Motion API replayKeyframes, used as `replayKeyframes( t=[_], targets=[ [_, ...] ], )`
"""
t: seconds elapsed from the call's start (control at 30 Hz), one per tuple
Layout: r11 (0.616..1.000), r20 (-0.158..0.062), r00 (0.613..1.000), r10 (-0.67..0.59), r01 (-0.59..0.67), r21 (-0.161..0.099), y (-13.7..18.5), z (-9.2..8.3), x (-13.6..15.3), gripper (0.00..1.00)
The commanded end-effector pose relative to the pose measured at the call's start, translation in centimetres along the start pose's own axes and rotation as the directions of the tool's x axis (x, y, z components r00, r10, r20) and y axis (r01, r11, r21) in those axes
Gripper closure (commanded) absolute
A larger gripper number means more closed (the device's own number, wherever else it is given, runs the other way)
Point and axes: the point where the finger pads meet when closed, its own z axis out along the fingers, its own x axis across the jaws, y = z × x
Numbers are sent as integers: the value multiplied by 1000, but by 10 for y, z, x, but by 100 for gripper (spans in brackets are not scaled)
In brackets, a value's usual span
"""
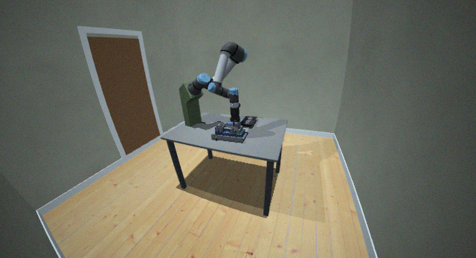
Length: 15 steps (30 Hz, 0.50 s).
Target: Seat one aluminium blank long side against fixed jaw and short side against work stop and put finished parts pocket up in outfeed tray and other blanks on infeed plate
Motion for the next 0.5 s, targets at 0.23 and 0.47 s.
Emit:
replayKeyframes(
  t=[0.23, 0.47],
  targets=[
    [1000, -1, 1000, -1, 1, -1, 0, -14, 0, 0],
    [1000, -1, 1000, -1, 1, -1, 0, -31, 0, 0]
  ],
)
